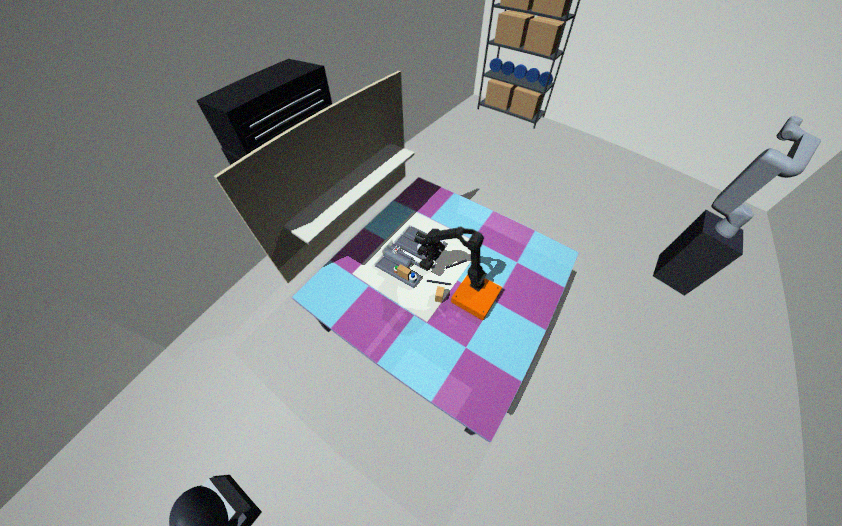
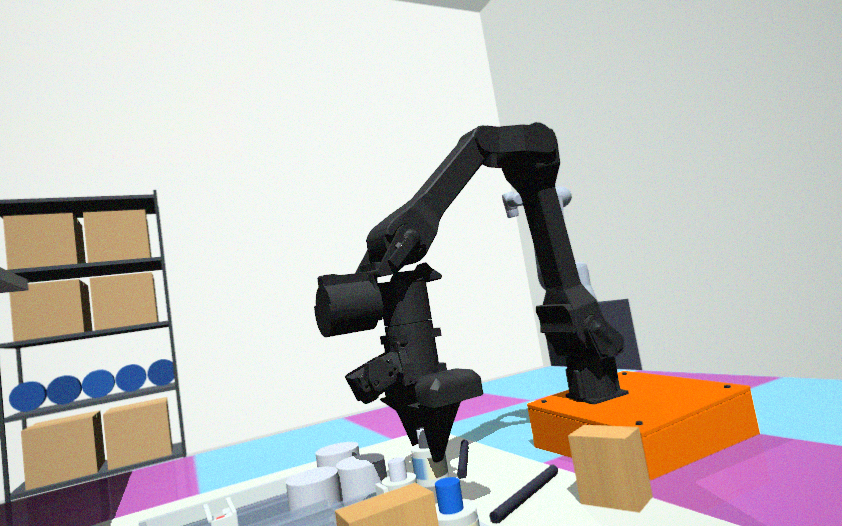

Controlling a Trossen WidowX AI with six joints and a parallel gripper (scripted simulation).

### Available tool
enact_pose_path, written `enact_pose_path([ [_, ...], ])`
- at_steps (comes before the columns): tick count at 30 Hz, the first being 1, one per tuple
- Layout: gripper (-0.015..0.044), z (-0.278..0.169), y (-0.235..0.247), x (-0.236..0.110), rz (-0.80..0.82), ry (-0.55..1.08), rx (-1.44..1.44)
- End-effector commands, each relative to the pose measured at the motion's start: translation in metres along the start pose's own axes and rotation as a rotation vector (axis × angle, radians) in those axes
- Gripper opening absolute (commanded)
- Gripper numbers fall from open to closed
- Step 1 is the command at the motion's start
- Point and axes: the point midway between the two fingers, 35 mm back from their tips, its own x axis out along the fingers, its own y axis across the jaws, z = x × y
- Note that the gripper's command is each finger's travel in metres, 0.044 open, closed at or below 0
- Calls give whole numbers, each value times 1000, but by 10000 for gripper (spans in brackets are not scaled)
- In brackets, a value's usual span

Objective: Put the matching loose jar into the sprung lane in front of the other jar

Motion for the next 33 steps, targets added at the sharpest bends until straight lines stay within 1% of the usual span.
enact_pose_path([
  [1, 0, 3, 1, 0, 6, -1, 0],
  [33, 0, 15, 1, 1, 6, -2, 0],
])
